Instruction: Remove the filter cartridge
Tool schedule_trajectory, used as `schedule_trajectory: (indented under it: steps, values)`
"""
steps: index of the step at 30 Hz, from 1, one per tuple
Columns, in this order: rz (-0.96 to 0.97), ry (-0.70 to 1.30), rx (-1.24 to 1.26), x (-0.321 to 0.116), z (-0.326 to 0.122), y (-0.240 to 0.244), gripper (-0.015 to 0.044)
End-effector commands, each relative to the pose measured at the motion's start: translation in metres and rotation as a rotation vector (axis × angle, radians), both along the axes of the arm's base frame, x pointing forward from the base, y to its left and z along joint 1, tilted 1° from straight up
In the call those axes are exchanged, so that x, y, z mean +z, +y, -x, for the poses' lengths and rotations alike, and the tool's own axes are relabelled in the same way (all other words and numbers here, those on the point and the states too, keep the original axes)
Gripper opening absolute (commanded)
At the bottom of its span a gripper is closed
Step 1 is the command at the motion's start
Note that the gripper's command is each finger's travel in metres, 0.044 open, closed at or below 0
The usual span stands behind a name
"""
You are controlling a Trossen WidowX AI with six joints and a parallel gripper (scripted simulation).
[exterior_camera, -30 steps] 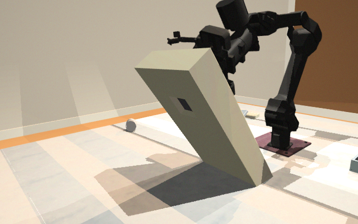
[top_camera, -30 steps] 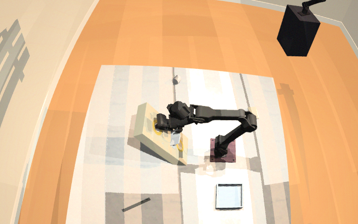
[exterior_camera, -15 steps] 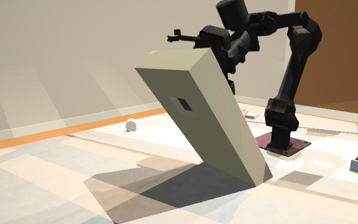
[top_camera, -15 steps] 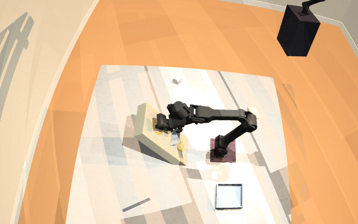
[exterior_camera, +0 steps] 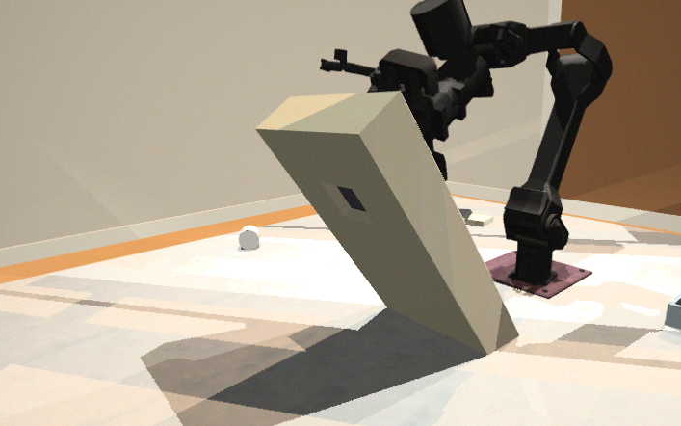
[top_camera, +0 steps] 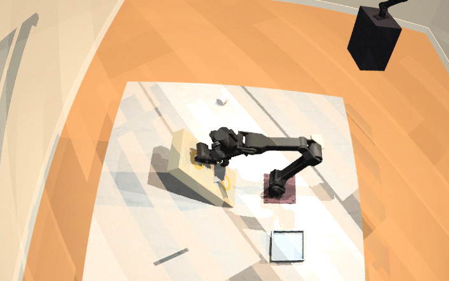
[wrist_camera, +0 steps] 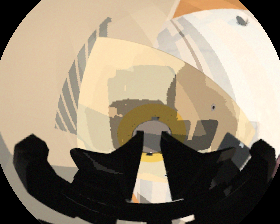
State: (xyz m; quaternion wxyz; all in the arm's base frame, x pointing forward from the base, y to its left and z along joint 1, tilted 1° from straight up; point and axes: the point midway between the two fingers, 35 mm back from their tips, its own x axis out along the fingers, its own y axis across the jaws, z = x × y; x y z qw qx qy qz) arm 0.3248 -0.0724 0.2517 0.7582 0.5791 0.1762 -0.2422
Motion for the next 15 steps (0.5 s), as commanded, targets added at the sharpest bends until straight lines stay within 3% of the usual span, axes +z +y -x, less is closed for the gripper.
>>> schedule_trajectory:
  steps: [1,15]
  values:
    - [0.003,-0.003,0.004,0.0001,-0.0017,0.0,0.0]
    - [0.359,0.074,0.243,-0.0064,-0.0114,-0.0019,0.0]
